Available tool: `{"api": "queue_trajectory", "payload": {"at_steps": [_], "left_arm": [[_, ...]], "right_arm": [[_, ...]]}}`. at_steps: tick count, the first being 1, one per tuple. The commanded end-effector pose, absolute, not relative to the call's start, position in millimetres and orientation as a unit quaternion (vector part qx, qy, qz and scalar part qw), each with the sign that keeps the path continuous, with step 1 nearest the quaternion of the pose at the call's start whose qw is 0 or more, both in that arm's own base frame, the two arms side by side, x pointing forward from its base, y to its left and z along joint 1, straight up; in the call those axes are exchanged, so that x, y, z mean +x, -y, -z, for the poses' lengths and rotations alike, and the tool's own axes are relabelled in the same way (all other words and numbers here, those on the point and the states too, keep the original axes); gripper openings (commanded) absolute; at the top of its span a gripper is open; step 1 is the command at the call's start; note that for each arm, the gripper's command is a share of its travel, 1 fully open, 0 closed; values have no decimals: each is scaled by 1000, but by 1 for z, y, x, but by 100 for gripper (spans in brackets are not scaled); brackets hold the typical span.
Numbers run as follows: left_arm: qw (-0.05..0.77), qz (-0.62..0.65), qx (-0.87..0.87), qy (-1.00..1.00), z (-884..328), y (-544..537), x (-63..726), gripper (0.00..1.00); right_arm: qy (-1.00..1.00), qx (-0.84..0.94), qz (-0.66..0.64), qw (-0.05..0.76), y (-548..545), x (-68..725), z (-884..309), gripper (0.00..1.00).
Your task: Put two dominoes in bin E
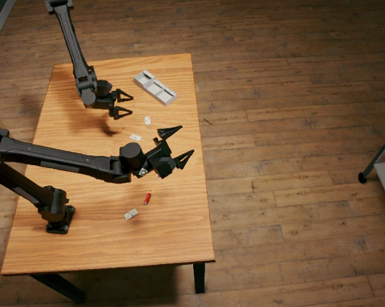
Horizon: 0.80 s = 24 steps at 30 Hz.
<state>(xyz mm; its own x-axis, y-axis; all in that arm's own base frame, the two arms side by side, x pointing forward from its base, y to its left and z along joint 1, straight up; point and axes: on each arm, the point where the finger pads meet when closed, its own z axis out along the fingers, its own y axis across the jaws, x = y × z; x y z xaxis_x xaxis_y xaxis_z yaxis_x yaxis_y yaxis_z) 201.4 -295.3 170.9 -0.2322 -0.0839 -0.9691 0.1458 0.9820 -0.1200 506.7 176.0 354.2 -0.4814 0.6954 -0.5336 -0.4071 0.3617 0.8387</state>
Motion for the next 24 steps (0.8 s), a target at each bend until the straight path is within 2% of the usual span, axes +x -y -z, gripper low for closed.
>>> {"api": "queue_trajectory", "payload": {"at_steps": [1, 24], "left_arm": [[620, 96, 17, -779, -174, 297, 202, 100], [620, 96, 17, -779, -174, 297, 202, 100]], "right_arm": [[-655, 107, -555, 501, -176, 507, -360, 100], [-654, 113, -551, 506, -167, 510, -360, 100]]}}
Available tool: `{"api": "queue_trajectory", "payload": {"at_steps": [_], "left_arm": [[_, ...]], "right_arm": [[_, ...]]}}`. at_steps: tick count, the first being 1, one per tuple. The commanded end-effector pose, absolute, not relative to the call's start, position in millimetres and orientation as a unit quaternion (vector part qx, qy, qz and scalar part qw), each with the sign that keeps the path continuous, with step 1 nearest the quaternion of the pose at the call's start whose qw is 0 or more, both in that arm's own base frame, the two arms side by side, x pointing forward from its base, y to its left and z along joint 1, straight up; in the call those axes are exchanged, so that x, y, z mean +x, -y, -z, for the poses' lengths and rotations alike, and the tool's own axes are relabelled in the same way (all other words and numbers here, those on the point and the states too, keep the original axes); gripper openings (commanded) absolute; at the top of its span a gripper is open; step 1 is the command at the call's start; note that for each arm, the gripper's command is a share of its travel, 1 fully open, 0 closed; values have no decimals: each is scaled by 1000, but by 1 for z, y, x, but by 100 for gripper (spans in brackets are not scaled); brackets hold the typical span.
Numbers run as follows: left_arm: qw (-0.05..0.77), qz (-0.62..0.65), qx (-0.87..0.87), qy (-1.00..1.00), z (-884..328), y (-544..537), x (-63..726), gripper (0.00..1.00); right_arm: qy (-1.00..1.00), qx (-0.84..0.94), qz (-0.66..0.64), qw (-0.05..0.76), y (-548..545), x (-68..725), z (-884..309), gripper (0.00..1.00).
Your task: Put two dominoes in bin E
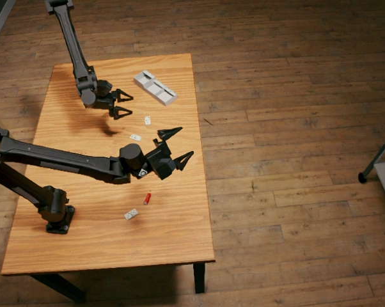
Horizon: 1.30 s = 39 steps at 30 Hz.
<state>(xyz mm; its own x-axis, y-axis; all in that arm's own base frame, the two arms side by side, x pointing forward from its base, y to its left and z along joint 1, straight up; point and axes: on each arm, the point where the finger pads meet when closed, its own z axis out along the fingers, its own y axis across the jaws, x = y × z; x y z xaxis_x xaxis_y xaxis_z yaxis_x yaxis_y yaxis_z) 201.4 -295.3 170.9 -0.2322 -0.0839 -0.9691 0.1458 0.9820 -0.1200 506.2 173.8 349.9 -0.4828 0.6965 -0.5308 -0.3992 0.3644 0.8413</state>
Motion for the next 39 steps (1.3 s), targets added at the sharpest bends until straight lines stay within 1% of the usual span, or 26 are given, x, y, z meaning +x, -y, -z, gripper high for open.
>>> {"api": "queue_trajectory", "payload": {"at_steps": [1, 26, 39], "left_arm": [[620, 96, 17, -779, -174, 297, 202, 100], [620, 96, 17, -779, -174, 297, 202, 100], [620, 96, 17, -779, -174, 297, 202, 100]], "right_arm": [[-654, 113, -550, 506, -166, 510, -360, 100], [-648, 142, -527, 530, -120, 523, -360, 100], [-641, 173, -501, 555, -69, 532, -360, 100]]}}
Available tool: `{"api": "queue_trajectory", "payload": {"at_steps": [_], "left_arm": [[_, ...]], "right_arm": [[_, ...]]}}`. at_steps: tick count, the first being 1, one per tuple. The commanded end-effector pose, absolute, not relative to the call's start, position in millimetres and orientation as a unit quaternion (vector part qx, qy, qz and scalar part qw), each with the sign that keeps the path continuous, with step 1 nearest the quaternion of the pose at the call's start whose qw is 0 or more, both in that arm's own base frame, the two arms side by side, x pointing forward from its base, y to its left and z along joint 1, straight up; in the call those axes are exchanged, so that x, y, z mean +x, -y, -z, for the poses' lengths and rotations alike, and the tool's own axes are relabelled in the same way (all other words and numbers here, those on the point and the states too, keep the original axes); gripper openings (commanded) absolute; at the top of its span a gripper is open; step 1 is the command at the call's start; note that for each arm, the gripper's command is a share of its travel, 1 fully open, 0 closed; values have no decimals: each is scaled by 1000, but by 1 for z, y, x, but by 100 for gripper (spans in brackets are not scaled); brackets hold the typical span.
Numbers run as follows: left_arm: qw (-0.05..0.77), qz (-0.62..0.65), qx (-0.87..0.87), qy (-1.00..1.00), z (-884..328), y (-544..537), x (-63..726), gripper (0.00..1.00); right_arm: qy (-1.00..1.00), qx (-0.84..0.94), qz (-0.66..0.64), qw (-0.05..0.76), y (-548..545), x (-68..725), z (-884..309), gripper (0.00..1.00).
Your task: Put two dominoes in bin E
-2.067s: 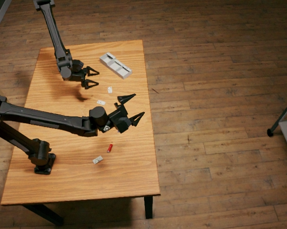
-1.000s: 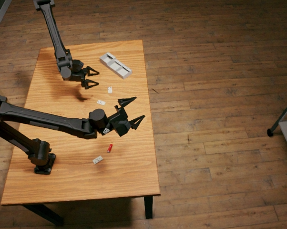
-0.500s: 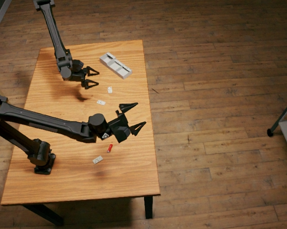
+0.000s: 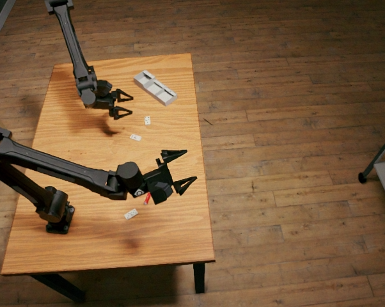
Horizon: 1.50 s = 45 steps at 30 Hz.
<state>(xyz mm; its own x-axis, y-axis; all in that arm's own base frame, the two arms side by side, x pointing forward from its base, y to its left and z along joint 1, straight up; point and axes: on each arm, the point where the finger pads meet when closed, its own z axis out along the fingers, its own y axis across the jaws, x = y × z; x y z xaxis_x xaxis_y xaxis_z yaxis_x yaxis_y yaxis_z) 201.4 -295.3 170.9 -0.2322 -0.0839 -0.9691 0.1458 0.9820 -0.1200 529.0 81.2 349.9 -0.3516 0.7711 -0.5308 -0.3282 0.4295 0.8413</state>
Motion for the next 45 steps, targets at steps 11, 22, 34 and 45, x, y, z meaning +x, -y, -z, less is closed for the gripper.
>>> {"api": "queue_trajectory", "payload": {"at_steps": [11, 22, 34, 45], "left_arm": [[620, 96, 17, -779, -174, 297, 202, 100], [620, 96, 17, -779, -174, 297, 202, 100], [620, 96, 17, -779, -174, 297, 202, 100], [620, 96, 17, -779, -174, 297, 202, 100]], "right_arm": [[-633, 200, -478, 575, -25, 536, -360, 100], [-623, 229, -451, 597, 25, 536, -360, 100], [-606, 270, -409, 626, 97, 528, -360, 100], [-591, 302, -376, 646, 151, 515, -360, 100]]}}
